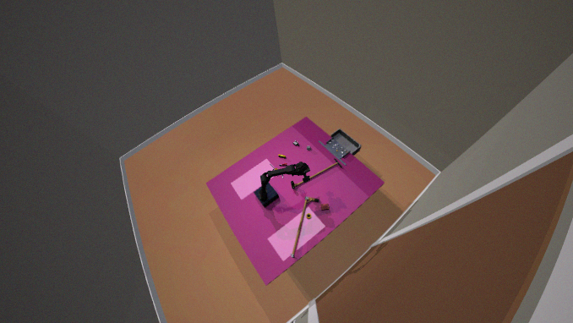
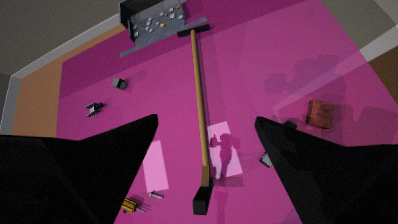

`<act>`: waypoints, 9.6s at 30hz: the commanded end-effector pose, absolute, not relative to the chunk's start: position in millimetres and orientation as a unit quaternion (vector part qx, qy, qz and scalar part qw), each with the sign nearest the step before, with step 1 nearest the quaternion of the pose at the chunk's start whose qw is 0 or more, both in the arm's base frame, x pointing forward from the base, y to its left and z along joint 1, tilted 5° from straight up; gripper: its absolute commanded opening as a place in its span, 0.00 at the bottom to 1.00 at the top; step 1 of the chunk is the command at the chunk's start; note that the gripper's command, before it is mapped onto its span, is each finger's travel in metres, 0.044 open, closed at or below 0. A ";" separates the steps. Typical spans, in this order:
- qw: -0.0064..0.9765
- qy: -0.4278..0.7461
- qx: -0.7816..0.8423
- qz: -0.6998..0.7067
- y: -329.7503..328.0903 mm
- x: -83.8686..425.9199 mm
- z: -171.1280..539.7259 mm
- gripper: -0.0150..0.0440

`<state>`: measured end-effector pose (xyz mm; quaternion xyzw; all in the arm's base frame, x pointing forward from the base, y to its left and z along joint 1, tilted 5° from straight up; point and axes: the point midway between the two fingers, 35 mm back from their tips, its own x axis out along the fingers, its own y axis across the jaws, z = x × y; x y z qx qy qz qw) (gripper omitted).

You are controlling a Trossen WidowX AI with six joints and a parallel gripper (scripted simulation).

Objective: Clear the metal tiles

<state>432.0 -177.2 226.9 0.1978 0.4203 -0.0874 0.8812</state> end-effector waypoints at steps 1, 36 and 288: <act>0.888 0.407 0.197 -0.080 -175.9 423.3 235.6 1.00; 0.946 0.275 0.165 -0.051 -157.8 342.1 304.5 1.00; 0.781 0.593 0.149 -0.128 -142.3 490.5 79.6 1.00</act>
